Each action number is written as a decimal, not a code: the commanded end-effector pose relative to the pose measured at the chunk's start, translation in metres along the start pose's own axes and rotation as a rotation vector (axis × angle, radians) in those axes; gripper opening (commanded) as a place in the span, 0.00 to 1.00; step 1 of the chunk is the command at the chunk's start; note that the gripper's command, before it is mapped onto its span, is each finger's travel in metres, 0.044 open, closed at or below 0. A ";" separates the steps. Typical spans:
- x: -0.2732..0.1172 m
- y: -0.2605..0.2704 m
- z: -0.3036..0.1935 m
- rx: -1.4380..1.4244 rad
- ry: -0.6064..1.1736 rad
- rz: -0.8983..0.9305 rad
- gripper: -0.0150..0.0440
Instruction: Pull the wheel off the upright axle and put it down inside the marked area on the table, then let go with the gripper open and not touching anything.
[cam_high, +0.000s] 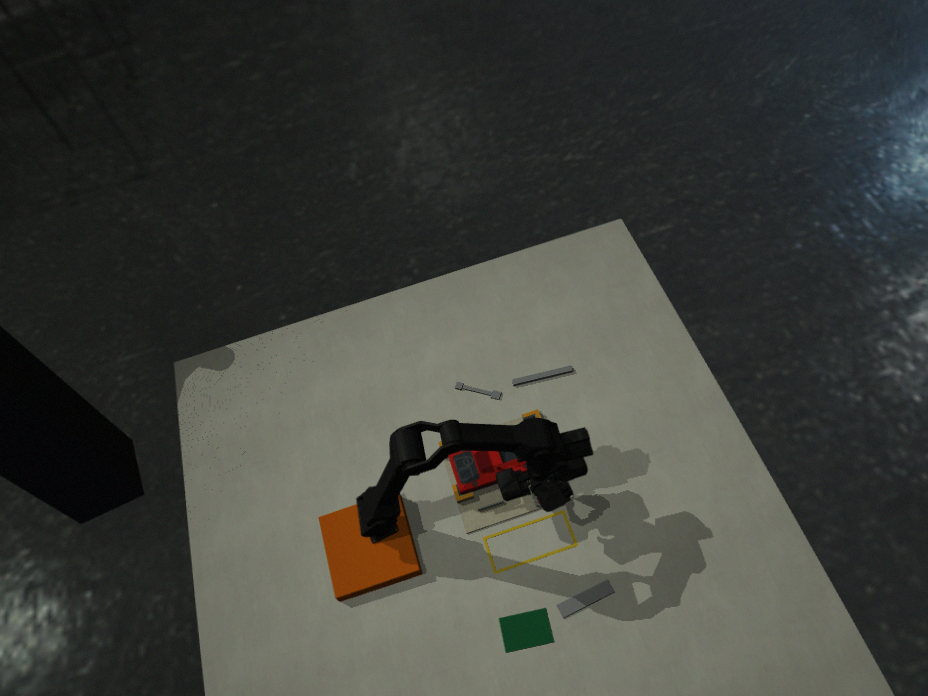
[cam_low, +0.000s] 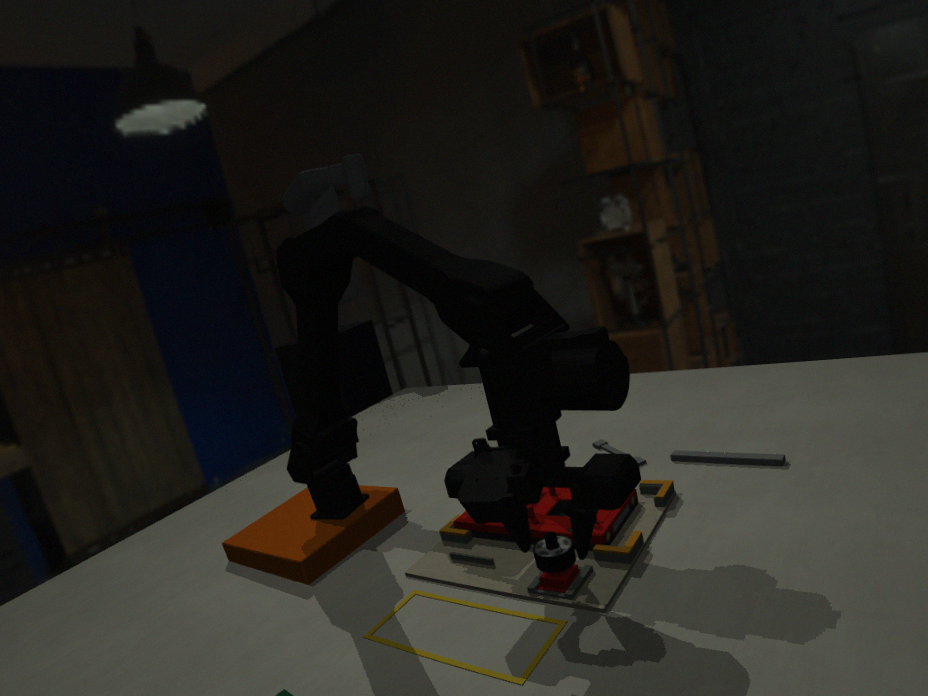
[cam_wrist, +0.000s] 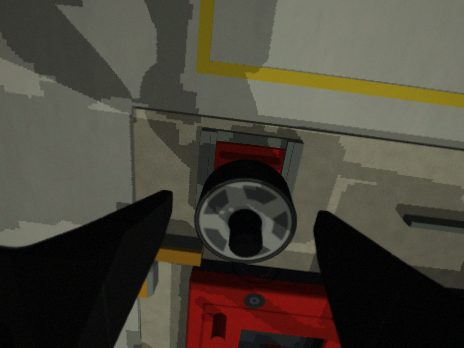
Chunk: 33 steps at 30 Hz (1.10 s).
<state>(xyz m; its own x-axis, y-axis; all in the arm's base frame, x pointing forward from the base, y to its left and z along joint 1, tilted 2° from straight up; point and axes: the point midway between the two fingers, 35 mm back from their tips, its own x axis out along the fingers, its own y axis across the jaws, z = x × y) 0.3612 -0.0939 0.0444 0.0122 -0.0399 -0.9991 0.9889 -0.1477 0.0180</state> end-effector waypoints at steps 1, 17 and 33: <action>0.005 -0.001 -0.001 -0.003 0.005 -0.003 0.76; 0.001 0.000 0.000 0.000 0.000 0.000 0.35; -0.005 0.000 0.000 -0.001 0.001 -0.001 0.25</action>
<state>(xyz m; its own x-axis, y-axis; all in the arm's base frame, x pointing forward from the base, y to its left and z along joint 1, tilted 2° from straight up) 0.3606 -0.0937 0.0466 0.0085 -0.0390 -0.9992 0.9889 -0.1478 0.0142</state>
